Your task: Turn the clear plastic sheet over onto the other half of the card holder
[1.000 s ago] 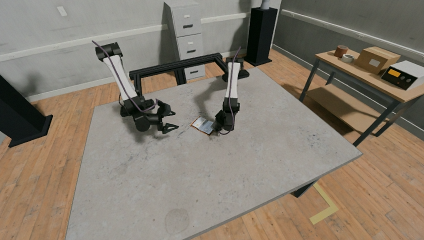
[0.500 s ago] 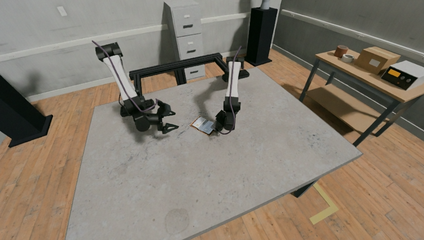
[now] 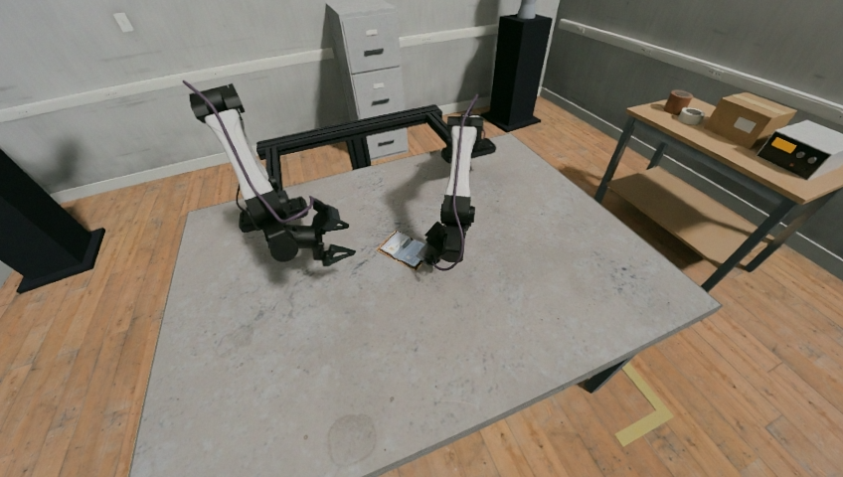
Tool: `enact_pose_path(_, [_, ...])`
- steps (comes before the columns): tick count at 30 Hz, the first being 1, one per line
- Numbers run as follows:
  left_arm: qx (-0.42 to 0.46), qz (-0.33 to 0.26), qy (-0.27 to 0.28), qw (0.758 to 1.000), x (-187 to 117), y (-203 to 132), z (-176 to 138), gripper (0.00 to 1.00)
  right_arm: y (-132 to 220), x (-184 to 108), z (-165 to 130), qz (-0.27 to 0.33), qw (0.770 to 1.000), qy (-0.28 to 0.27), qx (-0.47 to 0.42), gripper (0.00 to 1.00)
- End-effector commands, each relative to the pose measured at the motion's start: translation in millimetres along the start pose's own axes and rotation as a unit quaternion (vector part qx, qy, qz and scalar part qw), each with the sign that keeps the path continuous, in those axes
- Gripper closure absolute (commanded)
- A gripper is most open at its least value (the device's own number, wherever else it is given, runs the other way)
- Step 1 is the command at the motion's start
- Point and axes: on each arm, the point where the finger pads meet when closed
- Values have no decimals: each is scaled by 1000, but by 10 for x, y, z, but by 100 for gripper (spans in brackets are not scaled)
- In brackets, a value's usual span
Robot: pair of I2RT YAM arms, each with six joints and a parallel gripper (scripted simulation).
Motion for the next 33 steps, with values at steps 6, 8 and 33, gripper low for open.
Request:
enact_pose_path(6, [26, 14, -39, 999, -153, -73, 218, 98, -23, -16, 66, -2, 1000, -6, -11, 0])
enact_pose_path(8, [26, 14, -39, 999, -154, -71, 211, 99, -23, -16, 66, -2, 1000, -6, -11, 0])
enact_pose_path(33, [33, 21, -39, 998, -311, -144, 173, 84, -23, -16, 66, -2, 1000, -6, -11, 0])
Point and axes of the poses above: on each arm, the point where the finger pads meet when closed, its own x axis out along the fingers, its own y axis across the jaws, z = x × y, and after that the axes turned 6 degrees about x, right-handed
